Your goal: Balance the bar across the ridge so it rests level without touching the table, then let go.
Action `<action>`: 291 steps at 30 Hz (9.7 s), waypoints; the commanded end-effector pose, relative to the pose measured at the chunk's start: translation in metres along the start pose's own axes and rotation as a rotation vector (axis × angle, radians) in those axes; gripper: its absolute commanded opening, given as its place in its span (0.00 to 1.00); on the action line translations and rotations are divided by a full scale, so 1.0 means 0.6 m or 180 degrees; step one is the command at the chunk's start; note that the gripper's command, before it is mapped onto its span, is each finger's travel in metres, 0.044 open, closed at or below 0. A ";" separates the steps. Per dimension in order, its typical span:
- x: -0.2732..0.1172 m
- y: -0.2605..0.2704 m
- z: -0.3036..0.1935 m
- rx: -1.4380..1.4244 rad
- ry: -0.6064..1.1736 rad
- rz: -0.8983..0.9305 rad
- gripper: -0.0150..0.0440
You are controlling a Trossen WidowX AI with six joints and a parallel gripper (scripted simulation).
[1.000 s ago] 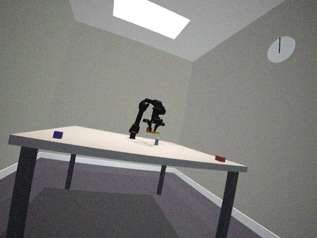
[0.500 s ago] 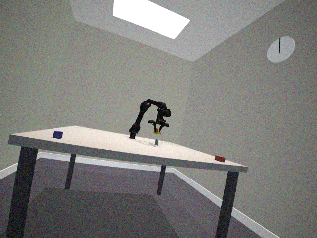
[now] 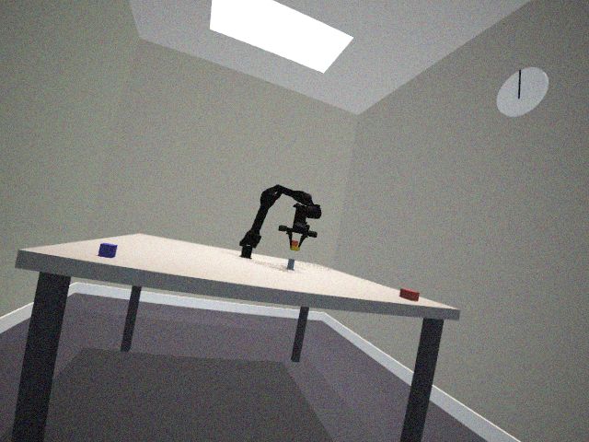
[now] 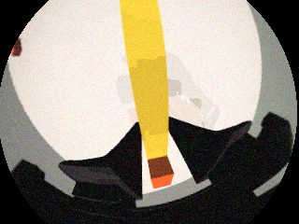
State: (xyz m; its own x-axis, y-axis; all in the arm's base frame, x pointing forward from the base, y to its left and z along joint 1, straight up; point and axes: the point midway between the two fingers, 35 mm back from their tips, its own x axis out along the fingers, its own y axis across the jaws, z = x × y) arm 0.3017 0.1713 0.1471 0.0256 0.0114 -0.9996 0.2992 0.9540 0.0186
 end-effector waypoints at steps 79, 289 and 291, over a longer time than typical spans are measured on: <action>0.067 -0.003 -0.002 0.0019 0.0002 0.0010 0.25; 0.076 -0.004 -0.002 0.0024 -0.0003 0.0015 0.57; 0.076 -0.004 -0.002 0.0024 -0.0003 0.0015 0.57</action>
State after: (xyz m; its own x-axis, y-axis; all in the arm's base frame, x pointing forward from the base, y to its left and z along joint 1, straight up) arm 0.3012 0.1699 0.1014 0.0287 0.0160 -0.9995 0.3062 0.9517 0.0241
